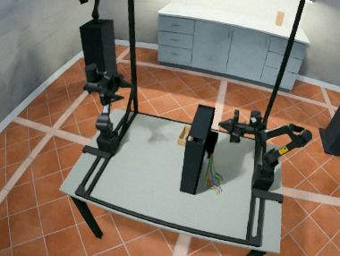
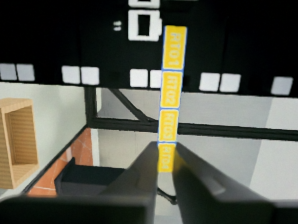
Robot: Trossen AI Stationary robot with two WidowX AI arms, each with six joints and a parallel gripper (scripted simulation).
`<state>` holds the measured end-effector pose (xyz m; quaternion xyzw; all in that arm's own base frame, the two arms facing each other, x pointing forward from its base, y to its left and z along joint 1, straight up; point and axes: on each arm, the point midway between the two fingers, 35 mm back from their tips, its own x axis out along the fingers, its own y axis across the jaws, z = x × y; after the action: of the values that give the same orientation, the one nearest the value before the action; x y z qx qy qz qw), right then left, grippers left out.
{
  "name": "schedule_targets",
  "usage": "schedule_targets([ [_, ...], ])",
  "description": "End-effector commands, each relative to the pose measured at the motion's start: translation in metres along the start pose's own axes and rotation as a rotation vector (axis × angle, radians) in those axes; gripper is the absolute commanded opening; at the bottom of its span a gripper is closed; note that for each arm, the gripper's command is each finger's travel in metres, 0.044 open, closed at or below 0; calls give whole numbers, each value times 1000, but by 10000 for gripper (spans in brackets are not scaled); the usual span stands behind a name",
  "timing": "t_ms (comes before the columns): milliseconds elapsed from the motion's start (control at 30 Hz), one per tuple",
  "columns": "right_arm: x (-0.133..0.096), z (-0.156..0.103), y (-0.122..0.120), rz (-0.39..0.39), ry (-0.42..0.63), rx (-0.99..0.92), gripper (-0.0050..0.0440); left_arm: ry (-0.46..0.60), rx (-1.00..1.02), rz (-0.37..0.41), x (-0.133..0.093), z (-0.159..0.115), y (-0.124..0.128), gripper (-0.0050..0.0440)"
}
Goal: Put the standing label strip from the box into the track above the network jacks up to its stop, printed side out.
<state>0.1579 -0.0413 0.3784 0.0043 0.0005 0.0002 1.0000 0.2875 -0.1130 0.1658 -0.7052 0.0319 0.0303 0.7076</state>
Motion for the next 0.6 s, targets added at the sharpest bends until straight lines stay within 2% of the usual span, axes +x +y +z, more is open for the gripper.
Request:
schedule_targets([
  [0,0,5,2,0,-2,-13,440,0,-12,-12,1,-1,-6,-50],
  [567,0,5,2,0,-2,-13,440,-1,-11,-12,-1,0,-7,-50],
])
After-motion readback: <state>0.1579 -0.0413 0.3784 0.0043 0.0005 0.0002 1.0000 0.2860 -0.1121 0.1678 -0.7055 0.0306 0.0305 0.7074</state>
